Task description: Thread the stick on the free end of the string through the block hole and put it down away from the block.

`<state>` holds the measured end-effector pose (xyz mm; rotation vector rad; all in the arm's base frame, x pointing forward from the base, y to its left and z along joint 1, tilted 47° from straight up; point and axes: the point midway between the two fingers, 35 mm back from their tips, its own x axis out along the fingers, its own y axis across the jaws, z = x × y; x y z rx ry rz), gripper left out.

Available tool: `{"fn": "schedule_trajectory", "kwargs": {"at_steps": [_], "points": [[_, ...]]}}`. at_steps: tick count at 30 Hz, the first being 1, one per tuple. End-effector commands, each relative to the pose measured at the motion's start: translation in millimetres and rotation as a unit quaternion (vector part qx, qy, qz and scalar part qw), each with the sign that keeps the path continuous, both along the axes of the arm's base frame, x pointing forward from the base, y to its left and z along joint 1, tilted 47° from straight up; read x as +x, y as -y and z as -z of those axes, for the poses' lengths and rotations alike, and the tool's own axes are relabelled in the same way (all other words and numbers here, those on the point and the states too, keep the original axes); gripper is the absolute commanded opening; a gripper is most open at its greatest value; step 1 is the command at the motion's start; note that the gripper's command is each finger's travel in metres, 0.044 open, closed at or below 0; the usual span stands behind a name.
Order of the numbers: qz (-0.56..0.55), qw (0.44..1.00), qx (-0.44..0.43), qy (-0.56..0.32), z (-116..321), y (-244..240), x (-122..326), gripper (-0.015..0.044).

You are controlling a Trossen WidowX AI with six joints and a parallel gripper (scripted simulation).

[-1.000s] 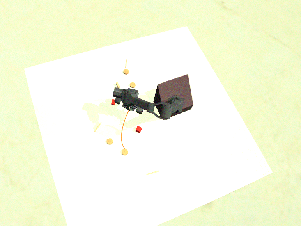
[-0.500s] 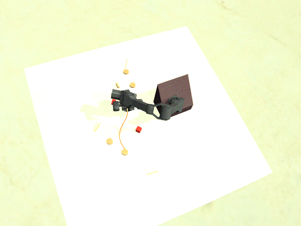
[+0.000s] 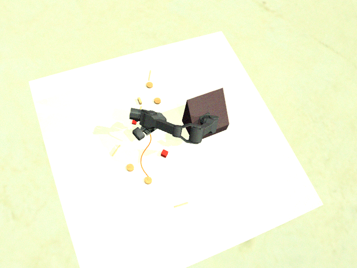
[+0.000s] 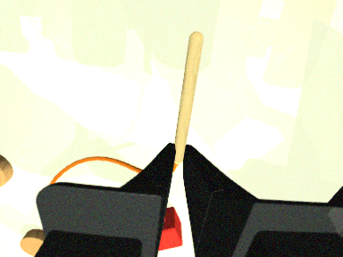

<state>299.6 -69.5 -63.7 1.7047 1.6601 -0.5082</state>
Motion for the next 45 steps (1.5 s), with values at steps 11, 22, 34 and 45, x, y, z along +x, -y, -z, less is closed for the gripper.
{"fn": "schedule_trajectory", "kwargs": {"at_steps": [11, 22, 34, 45], "points": [[-0.178, 0.967, -0.026, 0.182, -4.8, -2.0, 15.0, 0.0], [-0.312, 0.894, -0.047, 0.317, -8.7, -3.9, 25.1, 0.0], [-0.443, 0.773, -0.068, 0.449, -13.2, -6.4, 36.0, 0.0], [-0.544, 0.628, -0.084, 0.55, -17.5, -9.2, 45.8, 0.0]]}}
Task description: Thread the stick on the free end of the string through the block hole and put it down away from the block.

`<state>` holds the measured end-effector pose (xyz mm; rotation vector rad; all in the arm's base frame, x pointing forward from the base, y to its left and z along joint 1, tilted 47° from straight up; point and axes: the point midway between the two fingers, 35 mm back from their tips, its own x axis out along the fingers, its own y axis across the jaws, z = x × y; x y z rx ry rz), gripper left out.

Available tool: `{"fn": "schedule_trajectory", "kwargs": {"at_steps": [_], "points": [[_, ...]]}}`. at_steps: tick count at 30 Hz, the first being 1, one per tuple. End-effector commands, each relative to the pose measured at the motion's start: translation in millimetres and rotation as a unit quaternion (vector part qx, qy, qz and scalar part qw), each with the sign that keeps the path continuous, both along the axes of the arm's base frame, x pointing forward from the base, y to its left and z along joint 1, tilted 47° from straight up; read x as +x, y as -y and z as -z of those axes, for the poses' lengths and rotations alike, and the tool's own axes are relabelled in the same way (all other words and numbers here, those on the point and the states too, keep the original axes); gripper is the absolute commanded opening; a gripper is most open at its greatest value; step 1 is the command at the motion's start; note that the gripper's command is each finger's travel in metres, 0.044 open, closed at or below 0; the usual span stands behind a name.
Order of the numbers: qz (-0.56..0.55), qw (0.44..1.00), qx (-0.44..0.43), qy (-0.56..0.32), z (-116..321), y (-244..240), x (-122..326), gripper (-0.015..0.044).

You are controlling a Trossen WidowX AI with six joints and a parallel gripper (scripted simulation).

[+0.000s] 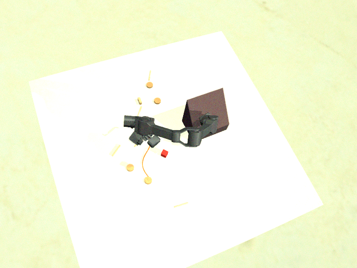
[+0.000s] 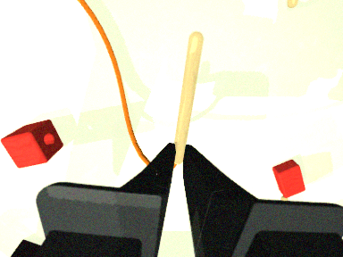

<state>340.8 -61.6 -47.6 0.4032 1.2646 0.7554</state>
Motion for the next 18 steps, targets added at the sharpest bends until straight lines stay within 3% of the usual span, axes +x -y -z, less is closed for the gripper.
{"fn": "schedule_trajectory", "kwargs": {"at_steps": [1, 18], "points": [[-0.051, 0.997, -0.007, 0.052, -1.8, -1.6, 5.4, 0.0], [-0.265, 0.925, -0.04, 0.269, -9.0, -6.9, 20.3, 0.0]]}}
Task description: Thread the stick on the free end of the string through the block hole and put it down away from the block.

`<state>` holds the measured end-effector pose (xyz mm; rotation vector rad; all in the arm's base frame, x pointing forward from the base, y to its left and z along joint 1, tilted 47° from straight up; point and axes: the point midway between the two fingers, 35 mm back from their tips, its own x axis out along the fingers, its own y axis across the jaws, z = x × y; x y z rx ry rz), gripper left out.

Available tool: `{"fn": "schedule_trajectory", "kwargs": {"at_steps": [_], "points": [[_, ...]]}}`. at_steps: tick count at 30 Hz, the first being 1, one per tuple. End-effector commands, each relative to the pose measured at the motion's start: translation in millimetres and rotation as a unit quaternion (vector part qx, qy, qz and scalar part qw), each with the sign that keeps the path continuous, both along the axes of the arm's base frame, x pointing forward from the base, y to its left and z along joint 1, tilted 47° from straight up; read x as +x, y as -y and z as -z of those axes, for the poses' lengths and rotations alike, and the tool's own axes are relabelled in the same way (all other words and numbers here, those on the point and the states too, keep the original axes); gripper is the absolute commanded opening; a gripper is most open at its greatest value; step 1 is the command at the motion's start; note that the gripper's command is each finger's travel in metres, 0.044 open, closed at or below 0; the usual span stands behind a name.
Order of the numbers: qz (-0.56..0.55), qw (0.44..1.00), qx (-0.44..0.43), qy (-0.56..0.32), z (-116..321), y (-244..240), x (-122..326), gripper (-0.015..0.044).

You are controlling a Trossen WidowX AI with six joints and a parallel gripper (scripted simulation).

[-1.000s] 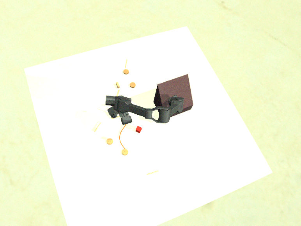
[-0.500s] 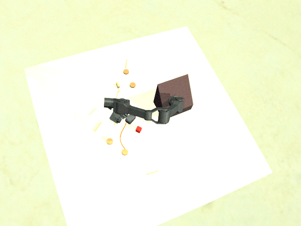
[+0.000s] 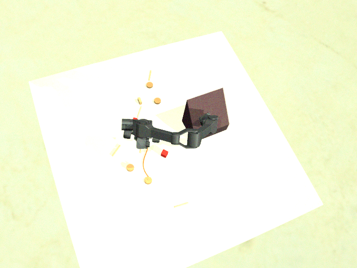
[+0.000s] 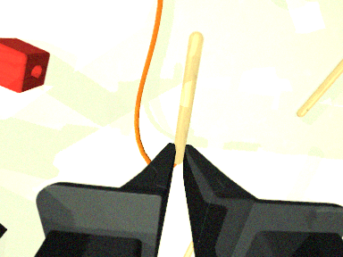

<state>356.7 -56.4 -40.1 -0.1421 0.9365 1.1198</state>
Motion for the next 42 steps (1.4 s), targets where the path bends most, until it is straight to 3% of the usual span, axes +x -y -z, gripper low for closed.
{"fn": "schedule_trajectory", "kwargs": {"at_steps": [1, 15, 30, 42], "points": [[-0.051, 0.997, -0.007, 0.052, -1.9, -2.0, 5.3, 0.0], [-0.229, 0.945, -0.035, 0.232, -8.2, -7.1, 17.1, 0.0], [-0.399, 0.82, -0.062, 0.406, -15.3, -13.1, 29.3, 0.0], [-0.406, 0.813, -0.064, 0.413, -13.1, -9.9, 34.0, 0.0]]}}
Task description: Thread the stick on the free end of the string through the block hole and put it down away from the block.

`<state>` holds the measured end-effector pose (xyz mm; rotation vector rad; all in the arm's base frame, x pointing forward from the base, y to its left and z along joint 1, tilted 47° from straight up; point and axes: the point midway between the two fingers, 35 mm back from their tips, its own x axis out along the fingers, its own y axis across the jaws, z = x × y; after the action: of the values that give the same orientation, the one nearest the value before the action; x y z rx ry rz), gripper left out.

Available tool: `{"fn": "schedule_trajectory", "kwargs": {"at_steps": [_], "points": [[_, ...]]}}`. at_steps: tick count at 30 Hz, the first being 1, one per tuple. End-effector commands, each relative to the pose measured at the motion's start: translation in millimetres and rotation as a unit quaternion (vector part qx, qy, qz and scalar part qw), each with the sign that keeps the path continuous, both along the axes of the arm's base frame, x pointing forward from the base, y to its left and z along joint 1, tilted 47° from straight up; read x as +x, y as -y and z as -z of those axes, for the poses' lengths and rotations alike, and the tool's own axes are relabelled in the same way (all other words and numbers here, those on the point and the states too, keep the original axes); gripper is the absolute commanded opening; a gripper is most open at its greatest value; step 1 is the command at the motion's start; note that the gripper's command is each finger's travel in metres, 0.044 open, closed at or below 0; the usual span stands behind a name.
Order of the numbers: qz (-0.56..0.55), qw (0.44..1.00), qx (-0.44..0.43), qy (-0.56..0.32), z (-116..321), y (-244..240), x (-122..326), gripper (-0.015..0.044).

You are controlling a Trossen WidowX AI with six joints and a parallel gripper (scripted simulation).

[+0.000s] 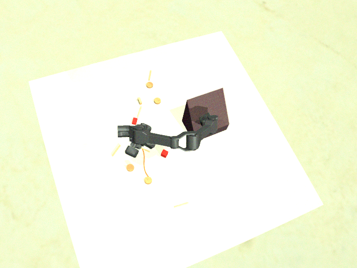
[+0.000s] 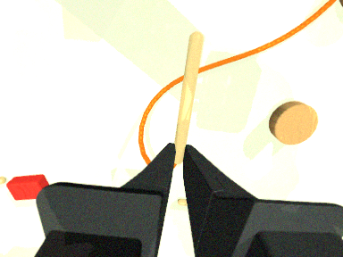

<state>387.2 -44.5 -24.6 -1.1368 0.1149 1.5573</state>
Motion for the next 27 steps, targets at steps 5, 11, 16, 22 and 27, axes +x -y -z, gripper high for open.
{"fn": "schedule_trajectory", "kwargs": {"at_steps": [5, 11, 16, 22, 27], "points": [[-0.001, 1.0, 0.001, 0.002, 5.2, 5.9, 7.9, 0.0], [-0.001, 1.0, 0.001, 0.002, 8.8, 10.6, 13.0, 0.0], [-0.001, 1.0, 0.0, 0.002, 11.8, 14.5, 17.1, 0.0], [-0.001, 1.0, 0.0, 0.003, 15.7, 19.3, 21.9, 0.0], [-0.001, 1.0, 0.0, 0.003, 19.0, 23.3, 25.8, 0.0]]}}
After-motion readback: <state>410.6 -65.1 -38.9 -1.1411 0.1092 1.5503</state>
